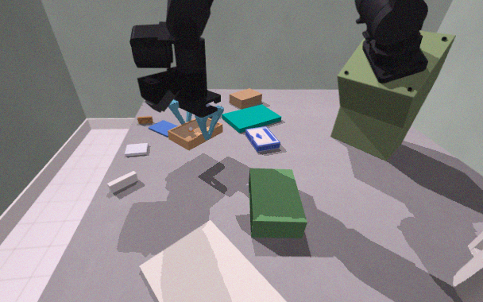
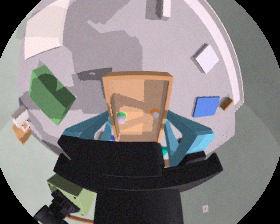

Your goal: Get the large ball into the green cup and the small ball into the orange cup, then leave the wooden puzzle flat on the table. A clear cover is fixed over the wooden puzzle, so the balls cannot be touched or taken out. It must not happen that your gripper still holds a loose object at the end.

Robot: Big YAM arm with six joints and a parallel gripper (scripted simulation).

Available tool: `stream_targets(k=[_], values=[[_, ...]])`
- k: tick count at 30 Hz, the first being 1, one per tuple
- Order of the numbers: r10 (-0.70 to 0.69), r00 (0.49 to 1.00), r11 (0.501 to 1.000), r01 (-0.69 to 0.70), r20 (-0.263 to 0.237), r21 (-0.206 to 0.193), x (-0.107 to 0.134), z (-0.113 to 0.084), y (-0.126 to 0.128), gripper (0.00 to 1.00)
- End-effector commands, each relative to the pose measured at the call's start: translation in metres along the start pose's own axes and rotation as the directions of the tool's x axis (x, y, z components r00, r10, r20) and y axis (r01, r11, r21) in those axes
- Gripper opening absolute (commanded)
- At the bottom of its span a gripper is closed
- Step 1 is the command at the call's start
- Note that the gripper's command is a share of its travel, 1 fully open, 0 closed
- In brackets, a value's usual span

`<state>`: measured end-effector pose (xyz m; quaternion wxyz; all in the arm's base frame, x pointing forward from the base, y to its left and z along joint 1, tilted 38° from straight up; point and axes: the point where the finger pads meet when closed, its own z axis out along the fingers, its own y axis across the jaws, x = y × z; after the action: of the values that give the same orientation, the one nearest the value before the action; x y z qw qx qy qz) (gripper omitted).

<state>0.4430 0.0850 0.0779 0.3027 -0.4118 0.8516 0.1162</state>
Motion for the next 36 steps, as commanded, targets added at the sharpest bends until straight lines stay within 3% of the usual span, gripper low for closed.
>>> stream_targets(k=[1,2,3,6,36], values=[[-0.003,1.0,0.999,0.002,0.019,0.05,-0.019,-0.016,-0.017,0.69],[-0.011,1.0,1.0,0.011,-0.007,0.027,-0.018,-0.007,-0.01,0.69],[-0.01,0.999,0.998,0.008,0.037,0.061,-0.021,-0.015,-0.02,0.69],[0.0,1.0,0.999,-0.001,0.023,0.046,-0.01,-0.01,-0.011,0.69],[0.006,1.0,0.999,-0.007,0.018,0.043,-0.009,-0.009,-0.014,0.69]])
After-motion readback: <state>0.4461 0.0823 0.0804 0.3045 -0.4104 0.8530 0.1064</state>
